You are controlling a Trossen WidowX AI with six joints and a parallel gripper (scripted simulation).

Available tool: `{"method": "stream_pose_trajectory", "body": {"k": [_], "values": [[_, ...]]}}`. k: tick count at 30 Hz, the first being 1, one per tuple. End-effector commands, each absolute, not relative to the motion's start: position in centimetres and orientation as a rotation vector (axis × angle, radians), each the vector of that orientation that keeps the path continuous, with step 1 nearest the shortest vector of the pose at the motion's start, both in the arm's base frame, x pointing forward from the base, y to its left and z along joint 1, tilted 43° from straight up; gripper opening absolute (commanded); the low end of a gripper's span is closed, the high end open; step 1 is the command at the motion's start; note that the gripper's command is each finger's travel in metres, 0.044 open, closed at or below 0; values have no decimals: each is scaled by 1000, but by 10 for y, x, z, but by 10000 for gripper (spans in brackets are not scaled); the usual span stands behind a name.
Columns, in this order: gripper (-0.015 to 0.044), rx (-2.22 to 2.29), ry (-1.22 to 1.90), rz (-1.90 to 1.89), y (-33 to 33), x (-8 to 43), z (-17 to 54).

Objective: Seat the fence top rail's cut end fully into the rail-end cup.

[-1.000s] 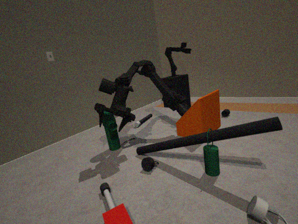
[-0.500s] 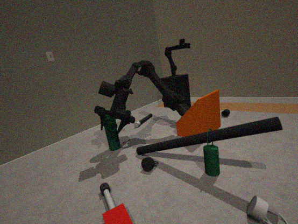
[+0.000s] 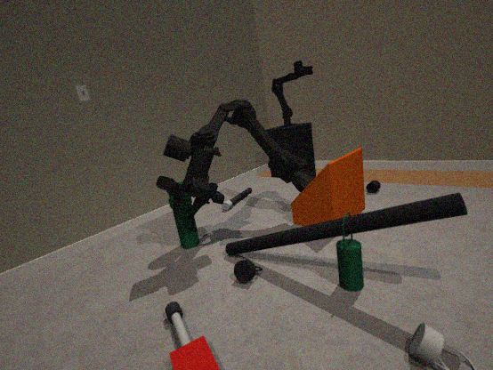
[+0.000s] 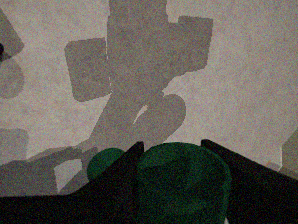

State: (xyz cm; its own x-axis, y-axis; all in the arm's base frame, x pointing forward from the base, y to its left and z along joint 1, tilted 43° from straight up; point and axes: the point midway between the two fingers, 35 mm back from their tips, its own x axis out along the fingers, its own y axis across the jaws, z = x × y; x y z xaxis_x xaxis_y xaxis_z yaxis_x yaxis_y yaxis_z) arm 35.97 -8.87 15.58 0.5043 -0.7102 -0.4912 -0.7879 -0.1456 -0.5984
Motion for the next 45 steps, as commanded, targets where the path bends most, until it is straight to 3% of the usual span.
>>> {"method": "stream_pose_trajectory", "body": {"k": [1, 45], "values": [[0, -1922, 1227, 176, -87, 355, 153], [0, -2073, 1159, 461, -85, 331, 149]]}}
